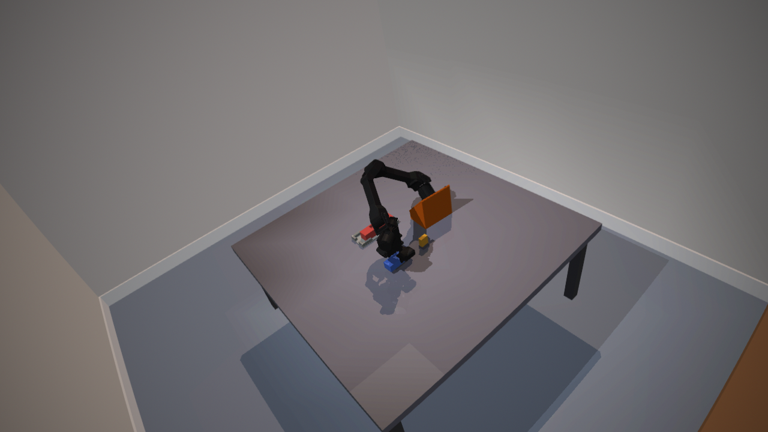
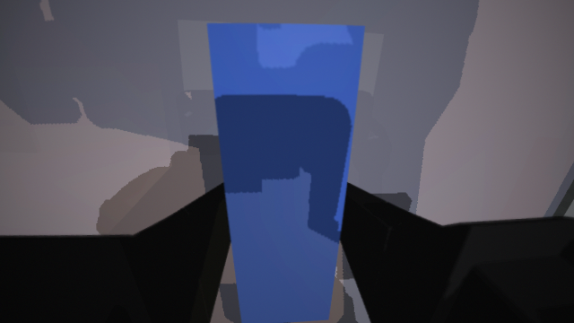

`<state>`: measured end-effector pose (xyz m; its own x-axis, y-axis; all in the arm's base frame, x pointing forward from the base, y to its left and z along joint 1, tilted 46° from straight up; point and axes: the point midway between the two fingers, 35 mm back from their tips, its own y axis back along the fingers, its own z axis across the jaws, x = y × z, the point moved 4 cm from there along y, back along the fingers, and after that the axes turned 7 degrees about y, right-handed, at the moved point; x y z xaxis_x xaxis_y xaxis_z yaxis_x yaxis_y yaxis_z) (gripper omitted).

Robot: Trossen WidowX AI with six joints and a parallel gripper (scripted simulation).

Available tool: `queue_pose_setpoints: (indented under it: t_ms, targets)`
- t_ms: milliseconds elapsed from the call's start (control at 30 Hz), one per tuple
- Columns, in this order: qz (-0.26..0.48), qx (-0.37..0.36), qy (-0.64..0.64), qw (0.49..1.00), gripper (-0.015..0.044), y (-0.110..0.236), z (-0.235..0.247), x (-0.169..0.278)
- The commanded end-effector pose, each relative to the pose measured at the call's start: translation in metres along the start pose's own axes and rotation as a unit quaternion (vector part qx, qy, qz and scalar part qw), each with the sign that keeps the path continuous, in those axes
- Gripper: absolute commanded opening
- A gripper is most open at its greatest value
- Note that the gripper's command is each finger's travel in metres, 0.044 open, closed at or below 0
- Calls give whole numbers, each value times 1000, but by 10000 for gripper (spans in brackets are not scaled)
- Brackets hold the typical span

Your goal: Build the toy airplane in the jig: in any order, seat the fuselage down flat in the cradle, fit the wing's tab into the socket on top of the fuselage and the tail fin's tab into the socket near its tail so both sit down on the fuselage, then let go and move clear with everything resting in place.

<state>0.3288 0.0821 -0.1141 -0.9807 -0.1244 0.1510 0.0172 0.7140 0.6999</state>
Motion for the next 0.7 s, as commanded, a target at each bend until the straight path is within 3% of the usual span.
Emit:
queue_pose_setpoints:
  t_ms: [0,67,667]
  targets:
    - [-6,1,-2,1000,32,3,-2,-2]
    - [-13,2,-9,1000,0,8,-5,-5]
    - [-18,-2,-11,1000,0,56,-4,-11]
